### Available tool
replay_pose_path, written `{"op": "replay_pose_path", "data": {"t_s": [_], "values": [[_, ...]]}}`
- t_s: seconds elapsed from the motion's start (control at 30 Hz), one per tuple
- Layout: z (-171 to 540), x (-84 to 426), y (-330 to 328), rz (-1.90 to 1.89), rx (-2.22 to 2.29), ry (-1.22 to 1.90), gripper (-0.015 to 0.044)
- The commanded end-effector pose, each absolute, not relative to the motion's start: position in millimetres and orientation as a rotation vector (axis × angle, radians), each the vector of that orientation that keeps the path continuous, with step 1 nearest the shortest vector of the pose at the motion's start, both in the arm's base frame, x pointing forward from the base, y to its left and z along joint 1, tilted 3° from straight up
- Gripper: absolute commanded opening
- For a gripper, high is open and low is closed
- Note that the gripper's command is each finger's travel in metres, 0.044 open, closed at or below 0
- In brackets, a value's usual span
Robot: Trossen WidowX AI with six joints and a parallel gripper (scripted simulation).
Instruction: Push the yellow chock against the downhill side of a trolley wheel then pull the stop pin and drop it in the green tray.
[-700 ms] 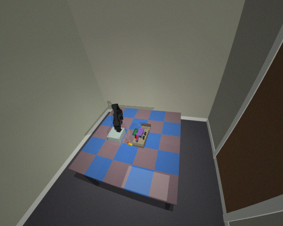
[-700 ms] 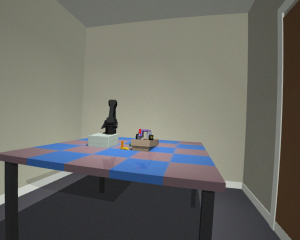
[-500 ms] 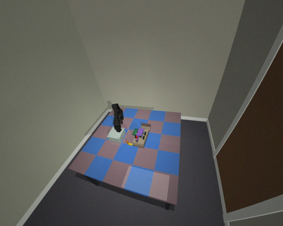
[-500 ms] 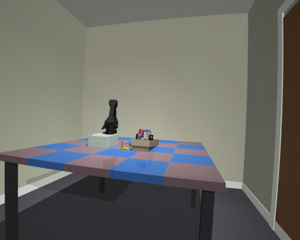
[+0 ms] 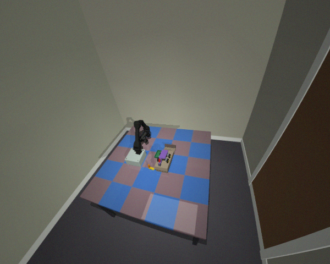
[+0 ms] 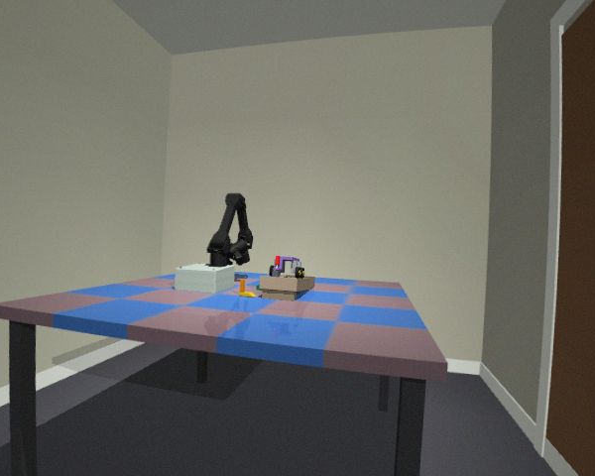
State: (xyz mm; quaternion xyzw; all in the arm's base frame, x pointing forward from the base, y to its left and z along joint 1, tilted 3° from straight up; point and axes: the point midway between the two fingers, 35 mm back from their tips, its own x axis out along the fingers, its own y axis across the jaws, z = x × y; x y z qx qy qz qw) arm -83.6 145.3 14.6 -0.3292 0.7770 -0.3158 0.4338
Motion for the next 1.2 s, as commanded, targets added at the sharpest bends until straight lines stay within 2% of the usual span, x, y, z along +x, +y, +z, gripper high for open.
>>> {"op": "replay_pose_path", "data": {"t_s": [0.0,0.53,1.17], "values": [[17,-65,154,-0.745,-0.725,2.001,0.0190],[22,7,169,-0.676,-0.336,2.129,0.0190],[28,105,146,-0.666,0.167,2.051,0.0190]]}}
